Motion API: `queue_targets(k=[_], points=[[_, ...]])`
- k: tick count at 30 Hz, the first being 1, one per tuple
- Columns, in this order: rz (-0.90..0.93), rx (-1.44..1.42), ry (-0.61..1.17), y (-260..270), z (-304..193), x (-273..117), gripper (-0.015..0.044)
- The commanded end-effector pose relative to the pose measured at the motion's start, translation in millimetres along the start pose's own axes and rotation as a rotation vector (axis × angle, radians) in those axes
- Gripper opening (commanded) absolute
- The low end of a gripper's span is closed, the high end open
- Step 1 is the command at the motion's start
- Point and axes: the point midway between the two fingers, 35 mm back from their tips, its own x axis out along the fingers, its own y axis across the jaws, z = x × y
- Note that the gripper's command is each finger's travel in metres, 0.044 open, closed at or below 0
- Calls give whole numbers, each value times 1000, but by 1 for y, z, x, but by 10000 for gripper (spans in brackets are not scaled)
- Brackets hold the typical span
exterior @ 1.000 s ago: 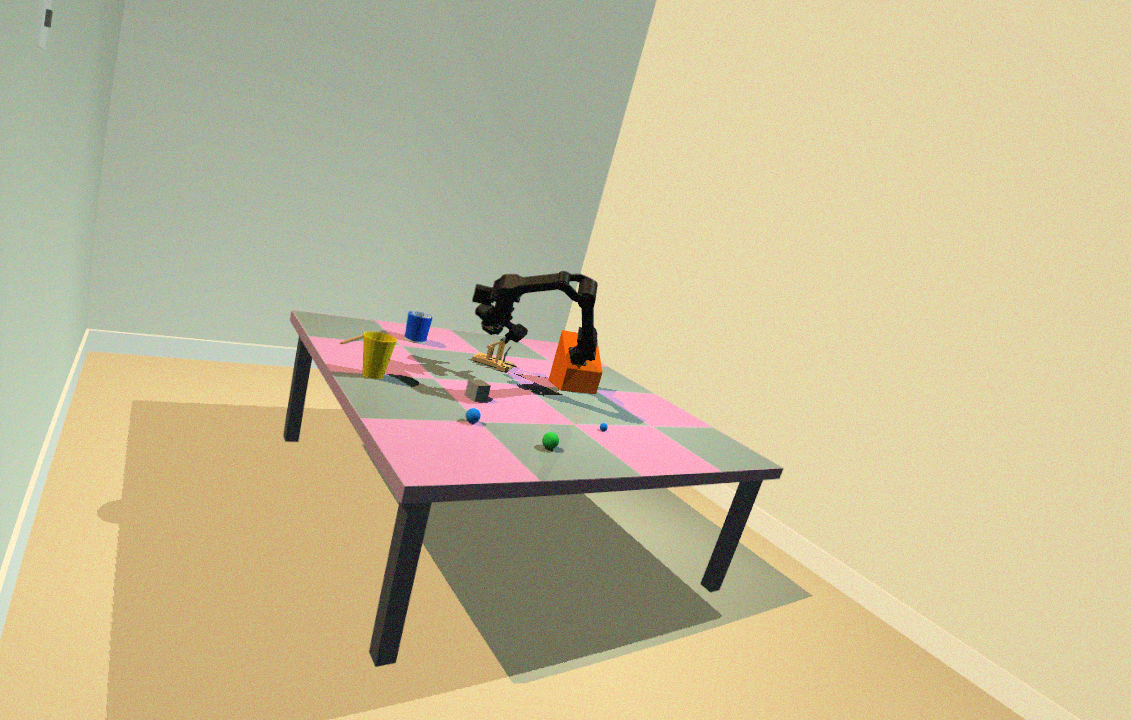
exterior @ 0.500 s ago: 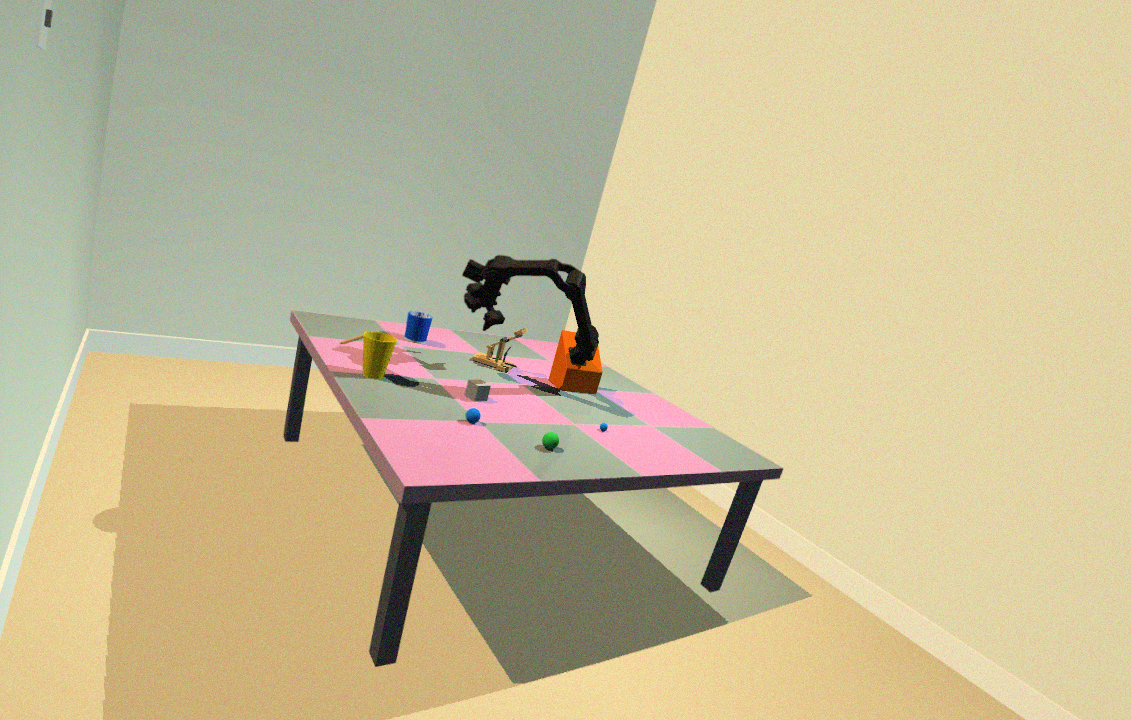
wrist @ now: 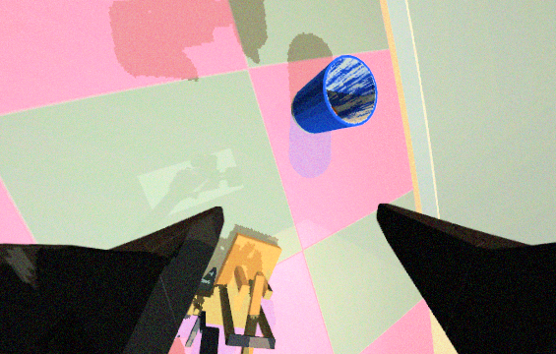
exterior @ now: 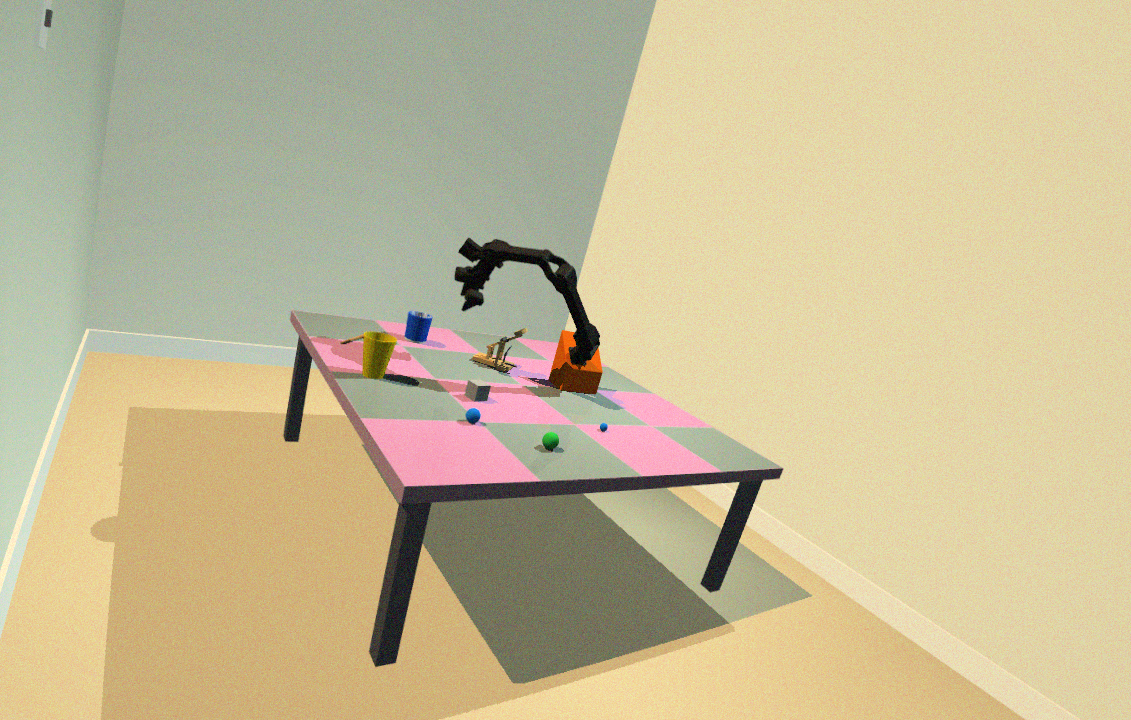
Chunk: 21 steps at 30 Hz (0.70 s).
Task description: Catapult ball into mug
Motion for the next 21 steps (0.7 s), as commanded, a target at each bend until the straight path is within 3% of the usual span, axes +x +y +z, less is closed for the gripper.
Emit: queue_targets(k=[1,21], points=[[13,100,-58,-21,10,-3,440],[112,581,-314,-133,26,-17,440]])
